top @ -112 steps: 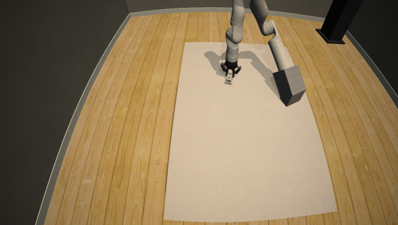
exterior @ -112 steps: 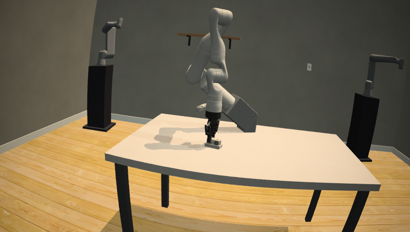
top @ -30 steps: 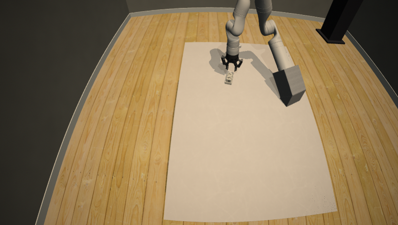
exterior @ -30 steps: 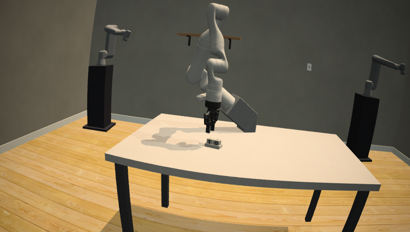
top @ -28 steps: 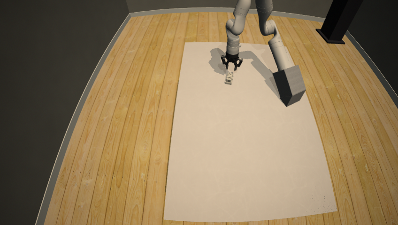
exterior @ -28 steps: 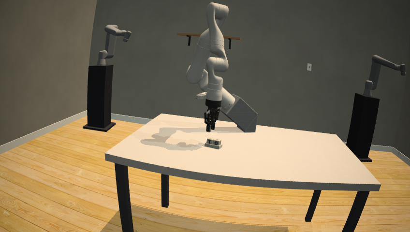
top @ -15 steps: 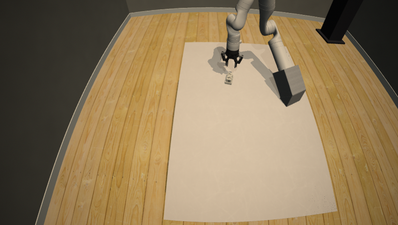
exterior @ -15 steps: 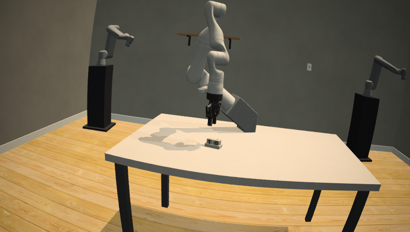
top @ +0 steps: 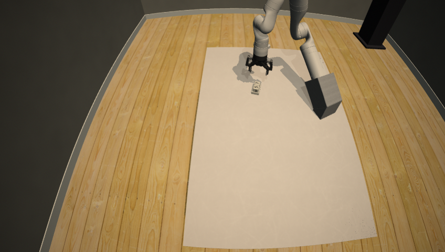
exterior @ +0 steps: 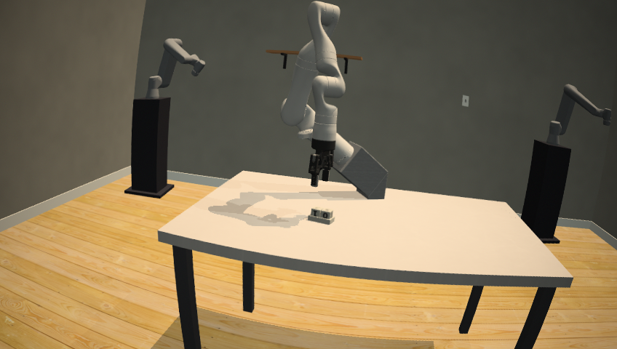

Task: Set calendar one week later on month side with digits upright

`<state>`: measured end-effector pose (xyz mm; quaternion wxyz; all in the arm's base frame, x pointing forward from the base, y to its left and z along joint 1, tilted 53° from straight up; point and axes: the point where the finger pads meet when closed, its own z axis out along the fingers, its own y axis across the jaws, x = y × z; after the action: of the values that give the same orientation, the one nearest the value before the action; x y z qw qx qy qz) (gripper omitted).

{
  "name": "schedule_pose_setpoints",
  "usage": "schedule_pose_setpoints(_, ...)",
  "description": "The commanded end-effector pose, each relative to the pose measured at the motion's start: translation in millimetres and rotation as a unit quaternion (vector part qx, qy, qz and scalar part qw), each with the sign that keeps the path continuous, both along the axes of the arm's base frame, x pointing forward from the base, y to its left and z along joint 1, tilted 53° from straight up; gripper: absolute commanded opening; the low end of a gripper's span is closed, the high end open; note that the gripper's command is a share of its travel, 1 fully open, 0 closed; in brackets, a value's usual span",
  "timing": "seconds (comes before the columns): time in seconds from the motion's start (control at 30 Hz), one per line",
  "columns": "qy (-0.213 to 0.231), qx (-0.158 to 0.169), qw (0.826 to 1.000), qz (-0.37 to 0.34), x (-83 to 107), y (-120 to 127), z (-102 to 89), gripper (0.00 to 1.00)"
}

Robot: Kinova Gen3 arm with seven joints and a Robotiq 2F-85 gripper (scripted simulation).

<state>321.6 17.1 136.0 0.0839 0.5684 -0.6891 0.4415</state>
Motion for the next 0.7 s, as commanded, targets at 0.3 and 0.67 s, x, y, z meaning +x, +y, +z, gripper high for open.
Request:
schedule_pose_setpoints(0.3,0.0,0.0,1.0,0.001,0.1,1,0.2,1.0)
schedule_pose_setpoints(0.67,0.0,0.0,1.0,0.001,-10.1,19,15.8,1.0)
